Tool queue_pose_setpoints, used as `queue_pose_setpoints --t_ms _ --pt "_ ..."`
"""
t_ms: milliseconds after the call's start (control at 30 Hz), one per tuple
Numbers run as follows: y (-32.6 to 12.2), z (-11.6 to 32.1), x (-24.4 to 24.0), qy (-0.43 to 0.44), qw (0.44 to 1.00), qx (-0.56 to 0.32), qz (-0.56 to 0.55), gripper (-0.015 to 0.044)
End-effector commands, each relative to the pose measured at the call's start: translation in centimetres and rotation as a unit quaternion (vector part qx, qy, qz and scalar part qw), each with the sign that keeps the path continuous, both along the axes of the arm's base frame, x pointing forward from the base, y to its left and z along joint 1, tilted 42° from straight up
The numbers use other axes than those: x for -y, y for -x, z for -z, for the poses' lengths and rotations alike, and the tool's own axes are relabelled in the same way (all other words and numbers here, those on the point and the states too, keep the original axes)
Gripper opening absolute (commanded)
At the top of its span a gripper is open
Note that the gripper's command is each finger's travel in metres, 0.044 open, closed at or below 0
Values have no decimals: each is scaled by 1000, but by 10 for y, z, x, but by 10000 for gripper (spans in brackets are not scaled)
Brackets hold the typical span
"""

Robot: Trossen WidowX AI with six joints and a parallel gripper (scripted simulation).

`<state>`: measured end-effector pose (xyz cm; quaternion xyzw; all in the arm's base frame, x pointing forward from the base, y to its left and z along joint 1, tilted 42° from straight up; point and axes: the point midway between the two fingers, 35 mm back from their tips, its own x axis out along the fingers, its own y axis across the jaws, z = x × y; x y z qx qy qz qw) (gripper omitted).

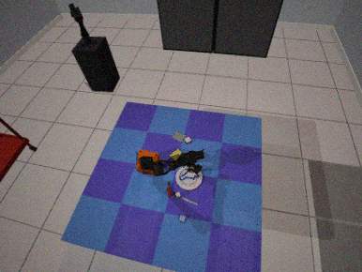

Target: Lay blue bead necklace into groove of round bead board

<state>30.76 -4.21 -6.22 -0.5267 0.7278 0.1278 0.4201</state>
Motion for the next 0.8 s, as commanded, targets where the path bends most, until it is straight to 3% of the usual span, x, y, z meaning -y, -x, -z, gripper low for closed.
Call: queue_pose_setpoints --t_ms 0,467,767 --pt "0 -1 -1 -1 1000 1 2 440" --pt "0 -1 -1 -1 1000 1 2 440" --pt "3 -32 -14 -1 1000 9 11 204"
